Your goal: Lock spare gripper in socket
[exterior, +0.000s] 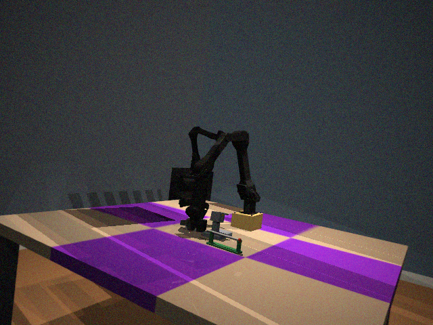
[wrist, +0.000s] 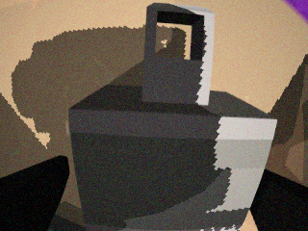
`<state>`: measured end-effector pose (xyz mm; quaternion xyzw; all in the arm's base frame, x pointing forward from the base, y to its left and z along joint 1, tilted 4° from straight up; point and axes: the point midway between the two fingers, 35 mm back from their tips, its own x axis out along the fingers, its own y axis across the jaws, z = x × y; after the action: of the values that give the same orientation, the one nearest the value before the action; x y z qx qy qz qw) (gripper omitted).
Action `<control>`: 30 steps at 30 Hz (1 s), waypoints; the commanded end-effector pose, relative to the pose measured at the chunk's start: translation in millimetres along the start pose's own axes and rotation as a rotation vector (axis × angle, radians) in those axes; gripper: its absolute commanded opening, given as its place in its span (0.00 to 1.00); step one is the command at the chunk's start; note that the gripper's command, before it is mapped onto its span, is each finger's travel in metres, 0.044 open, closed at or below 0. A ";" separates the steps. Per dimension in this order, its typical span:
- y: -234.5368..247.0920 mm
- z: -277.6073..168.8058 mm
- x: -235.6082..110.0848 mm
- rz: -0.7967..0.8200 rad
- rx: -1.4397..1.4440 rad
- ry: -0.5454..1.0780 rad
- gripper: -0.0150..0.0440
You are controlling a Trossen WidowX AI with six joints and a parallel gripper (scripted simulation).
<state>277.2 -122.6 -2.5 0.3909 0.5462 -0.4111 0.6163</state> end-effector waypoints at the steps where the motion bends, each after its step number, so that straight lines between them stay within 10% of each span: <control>1: -2.3 -1.4 3.0 -0.009 -0.004 0.003 0.96; 6: -2.3 -1.4 3.0 -0.009 -0.004 0.003 0.73; 14: -1.4 -1.3 3.0 -0.009 -0.004 0.003 0.64; 23: -0.1 -0.3 -23.1 -0.009 -0.004 0.003 0.25; 30: -0.7 -0.9 -47.3 -0.009 -0.004 0.003 0.25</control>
<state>271.0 -117.5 34.2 0.3862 0.5562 -0.4114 0.6102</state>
